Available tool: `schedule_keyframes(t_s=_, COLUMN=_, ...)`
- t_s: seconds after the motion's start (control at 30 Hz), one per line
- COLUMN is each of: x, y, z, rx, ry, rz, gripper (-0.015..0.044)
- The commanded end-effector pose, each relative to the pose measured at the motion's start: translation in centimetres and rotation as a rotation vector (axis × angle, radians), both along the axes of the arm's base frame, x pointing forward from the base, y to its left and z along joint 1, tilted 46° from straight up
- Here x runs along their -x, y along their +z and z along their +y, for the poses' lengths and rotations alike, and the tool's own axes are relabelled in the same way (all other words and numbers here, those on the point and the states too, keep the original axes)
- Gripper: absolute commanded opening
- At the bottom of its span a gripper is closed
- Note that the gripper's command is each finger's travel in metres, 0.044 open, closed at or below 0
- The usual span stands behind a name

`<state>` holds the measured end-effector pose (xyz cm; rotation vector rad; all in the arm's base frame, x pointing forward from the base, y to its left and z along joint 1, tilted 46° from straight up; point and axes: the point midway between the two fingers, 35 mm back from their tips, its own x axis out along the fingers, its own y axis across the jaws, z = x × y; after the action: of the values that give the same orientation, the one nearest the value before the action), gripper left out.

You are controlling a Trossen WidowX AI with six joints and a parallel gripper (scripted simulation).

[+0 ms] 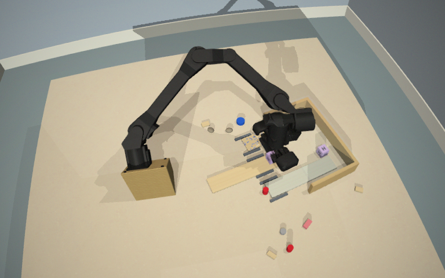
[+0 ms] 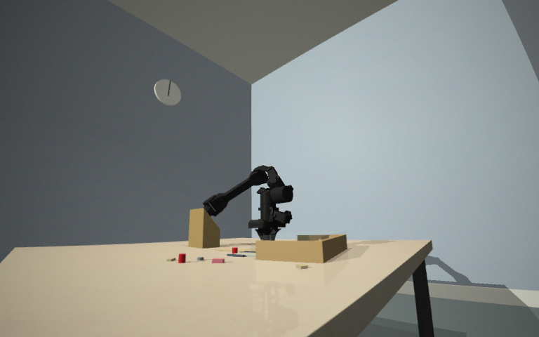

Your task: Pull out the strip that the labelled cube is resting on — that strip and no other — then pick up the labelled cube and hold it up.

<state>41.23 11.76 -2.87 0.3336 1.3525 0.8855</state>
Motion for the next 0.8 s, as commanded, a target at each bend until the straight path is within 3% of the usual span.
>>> schedule_keyframes(t_s=0.0, x=0.0, y=0.0, z=-0.1, rx=0.000, ry=-0.001, rz=-0.001, gripper=0.0111)
schedule_keyframes(t_s=0.17, x=0.2, y=0.2, z=-0.3, rx=0.000, ry=-0.001, rz=0.000, gripper=0.0000)
schedule_keyframes(t_s=0.77, x=5.8, y=2.4, z=-4.0, rx=-0.001, ry=-0.006, rz=0.008, gripper=0.0000)
